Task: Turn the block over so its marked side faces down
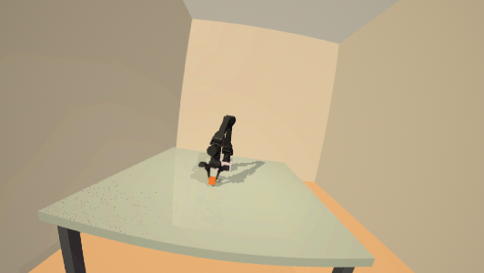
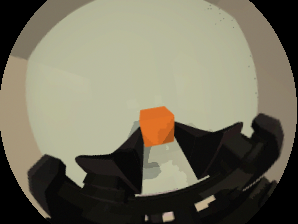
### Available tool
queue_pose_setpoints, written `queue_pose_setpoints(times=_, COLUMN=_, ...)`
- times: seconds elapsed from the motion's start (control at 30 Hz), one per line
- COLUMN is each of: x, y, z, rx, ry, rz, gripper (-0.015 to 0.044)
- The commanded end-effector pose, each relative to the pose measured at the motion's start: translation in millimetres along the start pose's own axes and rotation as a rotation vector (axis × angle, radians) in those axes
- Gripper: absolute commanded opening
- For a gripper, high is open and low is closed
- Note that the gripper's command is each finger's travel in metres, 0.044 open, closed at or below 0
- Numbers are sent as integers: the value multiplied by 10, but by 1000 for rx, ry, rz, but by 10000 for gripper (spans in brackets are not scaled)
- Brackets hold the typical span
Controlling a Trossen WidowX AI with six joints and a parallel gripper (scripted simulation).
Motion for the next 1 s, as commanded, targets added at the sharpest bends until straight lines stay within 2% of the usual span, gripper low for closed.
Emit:
queue_pose_setpoints(times=0.0, x=1, y=33, z=15, rx=-87, ry=0, rz=-7, gripper=0)
queue_pose_setpoints(times=0.53, x=18, y=45, z=-74, rx=-332, ry=6, rz=-35, gripper=0)
queue_pose_setpoints(times=0.97, x=5, y=-47, z=-51, rx=-393, ry=4, rz=-41, gripper=0)
Point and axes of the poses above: the point midway between the two fingers, 35 mm back from their tips, its own y axis back along the fingers, its own x axis across the jaws, z = x × y, the point moved 1 cm from there along y, back along the fingers, and after that the axes turned 6 degrees about y, right-handed, at the moved point
